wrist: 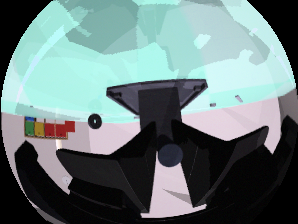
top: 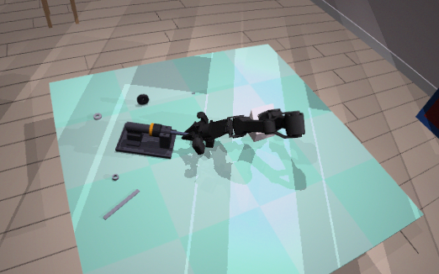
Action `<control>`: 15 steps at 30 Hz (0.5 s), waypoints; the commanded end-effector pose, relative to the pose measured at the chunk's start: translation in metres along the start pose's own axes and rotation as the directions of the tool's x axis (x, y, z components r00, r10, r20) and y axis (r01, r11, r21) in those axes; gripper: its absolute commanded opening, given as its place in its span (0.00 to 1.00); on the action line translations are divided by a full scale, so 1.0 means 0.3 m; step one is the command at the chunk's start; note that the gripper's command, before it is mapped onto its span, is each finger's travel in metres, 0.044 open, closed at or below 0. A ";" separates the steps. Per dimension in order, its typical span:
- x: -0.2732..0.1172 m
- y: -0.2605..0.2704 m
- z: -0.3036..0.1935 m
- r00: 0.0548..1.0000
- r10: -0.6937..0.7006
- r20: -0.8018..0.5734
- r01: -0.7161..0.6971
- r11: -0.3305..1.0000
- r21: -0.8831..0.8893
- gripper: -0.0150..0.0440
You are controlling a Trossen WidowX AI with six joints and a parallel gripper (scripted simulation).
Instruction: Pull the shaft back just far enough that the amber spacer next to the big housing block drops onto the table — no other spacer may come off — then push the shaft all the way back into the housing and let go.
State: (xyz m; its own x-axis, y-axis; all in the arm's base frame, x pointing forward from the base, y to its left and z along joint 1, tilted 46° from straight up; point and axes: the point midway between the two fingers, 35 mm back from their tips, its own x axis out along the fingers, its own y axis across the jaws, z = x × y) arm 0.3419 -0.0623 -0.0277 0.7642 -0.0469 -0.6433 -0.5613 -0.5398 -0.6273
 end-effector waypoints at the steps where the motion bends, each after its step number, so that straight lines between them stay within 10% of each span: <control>1: -0.003 0.002 0.002 1.000 0.001 0.000 -0.001 1.000 0.006 0.25; 15: -0.008 0.002 0.005 1.000 0.001 0.000 -0.001 1.000 0.006 0.25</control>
State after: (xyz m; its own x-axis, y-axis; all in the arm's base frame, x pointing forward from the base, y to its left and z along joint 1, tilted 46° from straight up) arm 0.3405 -0.0615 -0.0271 0.7641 -0.0470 -0.6433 -0.5613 -0.5398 -0.6273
